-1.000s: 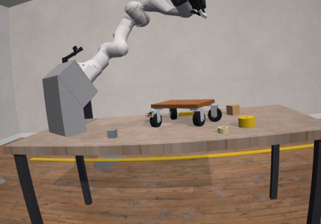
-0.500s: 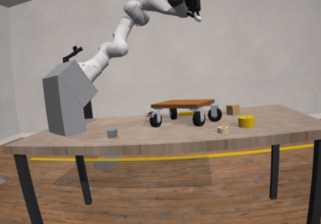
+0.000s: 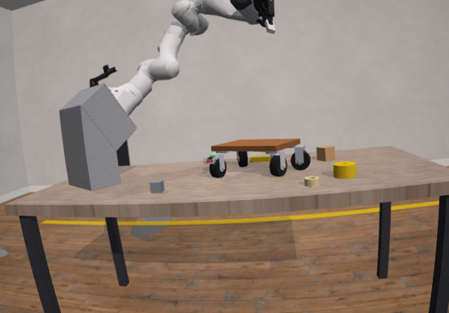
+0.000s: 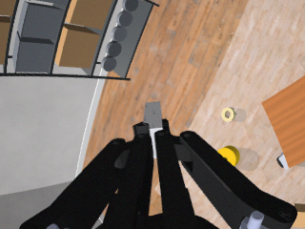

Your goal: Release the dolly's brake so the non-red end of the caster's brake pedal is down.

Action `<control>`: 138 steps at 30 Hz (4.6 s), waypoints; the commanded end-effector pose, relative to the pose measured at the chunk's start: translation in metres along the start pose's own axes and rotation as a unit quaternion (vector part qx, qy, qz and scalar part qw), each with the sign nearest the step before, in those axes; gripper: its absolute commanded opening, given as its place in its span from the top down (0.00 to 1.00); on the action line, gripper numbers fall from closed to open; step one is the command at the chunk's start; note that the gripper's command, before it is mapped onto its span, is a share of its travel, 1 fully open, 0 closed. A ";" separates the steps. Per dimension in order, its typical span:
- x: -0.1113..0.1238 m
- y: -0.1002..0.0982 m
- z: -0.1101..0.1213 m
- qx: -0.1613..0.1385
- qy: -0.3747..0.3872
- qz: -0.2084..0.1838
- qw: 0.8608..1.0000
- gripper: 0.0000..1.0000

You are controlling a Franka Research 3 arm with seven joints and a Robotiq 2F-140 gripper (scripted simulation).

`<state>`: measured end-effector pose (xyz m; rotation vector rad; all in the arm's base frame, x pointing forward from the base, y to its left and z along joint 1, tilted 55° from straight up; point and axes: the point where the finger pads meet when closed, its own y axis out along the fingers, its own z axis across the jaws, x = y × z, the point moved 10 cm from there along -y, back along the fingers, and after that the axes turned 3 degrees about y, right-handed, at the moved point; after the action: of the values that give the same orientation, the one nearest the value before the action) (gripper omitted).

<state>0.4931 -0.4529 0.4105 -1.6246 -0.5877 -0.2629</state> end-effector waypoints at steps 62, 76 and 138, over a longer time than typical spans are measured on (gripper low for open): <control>-0.156 0.166 0.307 0.383 0.410 0.036 0.827 1.00; -0.146 0.195 0.334 0.383 0.410 0.036 0.827 1.00; -0.140 0.213 0.351 0.383 0.410 0.036 0.827 1.00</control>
<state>0.4243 -0.1515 0.1100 -0.6235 0.0673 -0.5404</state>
